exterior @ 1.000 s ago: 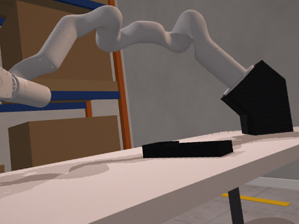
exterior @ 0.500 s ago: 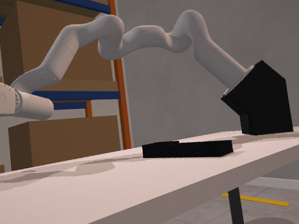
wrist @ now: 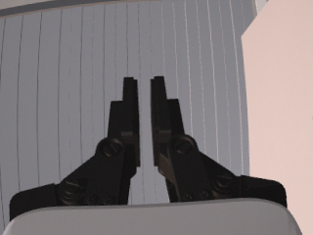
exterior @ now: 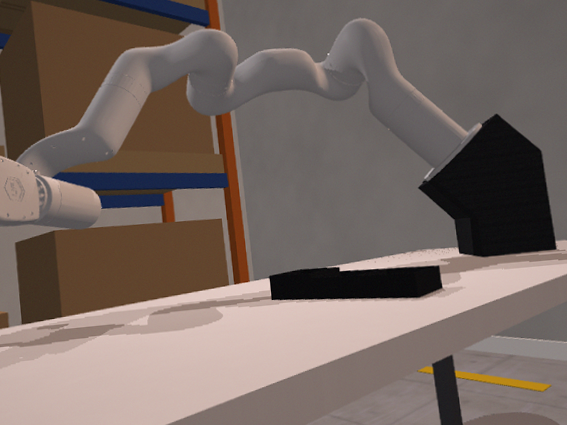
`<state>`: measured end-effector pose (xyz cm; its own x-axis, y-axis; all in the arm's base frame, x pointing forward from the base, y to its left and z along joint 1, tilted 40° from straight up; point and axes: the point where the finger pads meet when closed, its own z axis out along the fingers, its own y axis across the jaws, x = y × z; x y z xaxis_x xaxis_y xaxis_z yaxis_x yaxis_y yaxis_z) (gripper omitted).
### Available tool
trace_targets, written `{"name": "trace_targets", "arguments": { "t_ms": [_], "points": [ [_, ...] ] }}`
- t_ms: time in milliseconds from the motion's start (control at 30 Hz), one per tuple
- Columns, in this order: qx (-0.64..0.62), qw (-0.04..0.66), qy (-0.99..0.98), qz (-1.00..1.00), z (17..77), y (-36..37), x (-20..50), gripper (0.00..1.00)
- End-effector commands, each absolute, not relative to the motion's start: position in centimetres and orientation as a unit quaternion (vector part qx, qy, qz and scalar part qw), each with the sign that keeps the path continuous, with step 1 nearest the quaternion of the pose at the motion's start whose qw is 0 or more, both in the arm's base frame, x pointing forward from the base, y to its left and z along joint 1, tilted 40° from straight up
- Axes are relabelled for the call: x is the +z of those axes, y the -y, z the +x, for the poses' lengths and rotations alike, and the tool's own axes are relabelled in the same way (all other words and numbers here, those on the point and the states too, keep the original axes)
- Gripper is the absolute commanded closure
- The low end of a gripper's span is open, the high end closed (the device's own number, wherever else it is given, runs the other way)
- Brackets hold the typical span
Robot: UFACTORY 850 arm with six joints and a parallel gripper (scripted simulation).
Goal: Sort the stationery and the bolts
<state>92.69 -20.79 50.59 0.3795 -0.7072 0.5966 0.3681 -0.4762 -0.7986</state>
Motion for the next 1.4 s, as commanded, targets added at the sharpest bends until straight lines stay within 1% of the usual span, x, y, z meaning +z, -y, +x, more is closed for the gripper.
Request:
{"name": "trace_targets", "arguments": {
  "t_ms": [0, 33, 100, 267, 333, 500, 567, 733, 867, 1000, 1067, 1200, 1267, 1367],
  "points": [
    [-0.52, 0.501, -0.129, -0.68, 92.4, 19.0, 49.3, 0.93],
    [-0.52, 0.501, -0.129, -0.68, 92.4, 19.0, 49.3, 0.93],
    [-0.477, 0.505, -0.136, -0.706, 92.0, 17.8, 48.1, 0.93],
    [-0.474, 0.505, -0.136, -0.708, 91.7, 16.7, 47.1, 0.93],
    [-0.432, 0.506, -0.144, -0.733, 91.3, 15.6, 45.9, 0.93],
    [-0.429, 0.506, -0.144, -0.734, 90.9, 14.6, 44.9, 0.93],
    [-0.386, 0.504, -0.152, -0.758, 90.4, 13.5, 43.8, 0.93],
    [-0.384, 0.504, -0.153, -0.759, 89.9, 12.6, 42.8, 0.93],
    [-0.34, 0.498, -0.161, -0.781, 89.2, 11.6, 41.6, 0.93],
    [-0.339, 0.497, -0.162, -0.782, 88.7, 10.7, 40.6, 0.93],
    [-0.295, 0.488, -0.171, -0.803, 87.9, 9.8, 39.5, 0.93],
    [-0.295, 0.488, -0.171, -0.804, 87.3, 9.0, 38.6, 0.93],
    [-0.252, 0.475, -0.181, -0.824, 86.4, 8.1, 37.5, 0.93],
    [-0.252, 0.475, -0.181, -0.824, 85.7, 7.5, 36.6, 0.93]
  ]
}}
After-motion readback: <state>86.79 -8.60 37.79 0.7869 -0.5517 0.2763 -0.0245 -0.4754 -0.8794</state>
